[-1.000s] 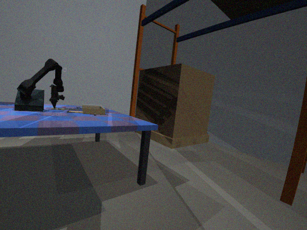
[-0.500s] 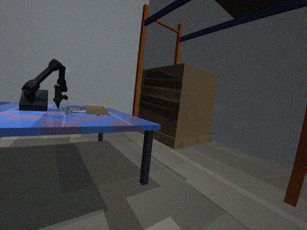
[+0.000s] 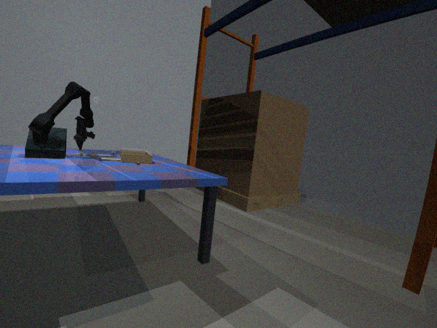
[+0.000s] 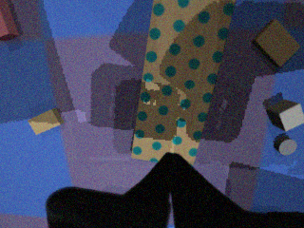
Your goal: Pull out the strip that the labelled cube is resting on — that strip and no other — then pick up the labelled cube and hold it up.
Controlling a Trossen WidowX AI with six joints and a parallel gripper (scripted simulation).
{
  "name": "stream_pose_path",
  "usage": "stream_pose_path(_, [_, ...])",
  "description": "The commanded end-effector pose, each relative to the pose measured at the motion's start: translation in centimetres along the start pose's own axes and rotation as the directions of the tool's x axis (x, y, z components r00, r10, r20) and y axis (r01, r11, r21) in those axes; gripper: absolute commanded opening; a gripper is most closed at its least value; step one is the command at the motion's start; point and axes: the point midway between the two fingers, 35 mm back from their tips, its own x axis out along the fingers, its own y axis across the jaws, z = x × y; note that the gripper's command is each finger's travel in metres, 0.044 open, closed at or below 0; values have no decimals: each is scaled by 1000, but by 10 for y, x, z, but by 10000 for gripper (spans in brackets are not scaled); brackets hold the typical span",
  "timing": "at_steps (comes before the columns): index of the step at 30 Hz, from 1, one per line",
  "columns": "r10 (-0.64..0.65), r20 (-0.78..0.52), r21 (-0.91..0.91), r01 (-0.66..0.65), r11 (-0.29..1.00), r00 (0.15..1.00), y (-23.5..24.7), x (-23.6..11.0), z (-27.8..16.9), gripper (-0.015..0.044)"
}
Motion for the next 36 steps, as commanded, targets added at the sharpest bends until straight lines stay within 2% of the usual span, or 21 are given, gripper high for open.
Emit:
stream_pose_path(1, [7, -1, 7, -7, 1000, 1000, 4, -12, 3, 0])
stream_pose_path(3, [7, -1, 7, -7, 1000, 1000, 1, -12, 1, 0])
stream_pose_path(7, [6, 0, 156, -6, 988, 1000, -1, -11, 23, 105])
stream_pose_path(20, [5, 2, 158, -5, 987, 1000, -8, -13, 64, 440])
stream_pose_path(36, [4, 4, 160, -4, 987, 1000, -12, -18, 112, 440])
